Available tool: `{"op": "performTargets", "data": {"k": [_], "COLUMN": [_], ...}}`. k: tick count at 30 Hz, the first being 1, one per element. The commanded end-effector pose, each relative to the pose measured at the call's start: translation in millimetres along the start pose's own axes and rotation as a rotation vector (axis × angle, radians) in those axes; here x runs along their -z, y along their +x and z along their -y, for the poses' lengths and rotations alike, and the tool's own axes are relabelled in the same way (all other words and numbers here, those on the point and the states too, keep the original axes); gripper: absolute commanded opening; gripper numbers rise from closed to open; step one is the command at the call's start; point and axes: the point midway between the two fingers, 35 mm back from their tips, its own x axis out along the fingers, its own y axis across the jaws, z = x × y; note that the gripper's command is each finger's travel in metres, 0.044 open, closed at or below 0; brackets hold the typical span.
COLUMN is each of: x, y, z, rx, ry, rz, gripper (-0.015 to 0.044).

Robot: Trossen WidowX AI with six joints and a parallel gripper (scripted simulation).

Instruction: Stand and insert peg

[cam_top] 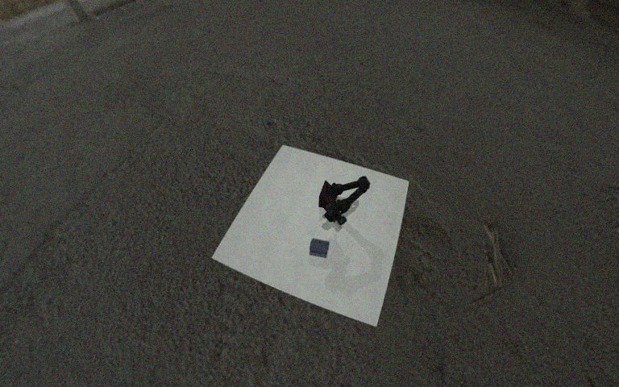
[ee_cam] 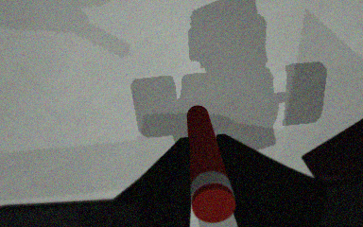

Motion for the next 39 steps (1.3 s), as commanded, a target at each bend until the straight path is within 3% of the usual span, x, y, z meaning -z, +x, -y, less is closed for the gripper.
{"op": "performTargets", "data": {"k": [1, 39], "x": [-1.7, -41.0], "y": [-3.4, 3.2], "z": [0.2, 9.8], "rx": [-0.001, -0.109], "ry": [-0.004, 0.046], "rz": [0.008, 0.208], "gripper": [0.0, 0.0]}}
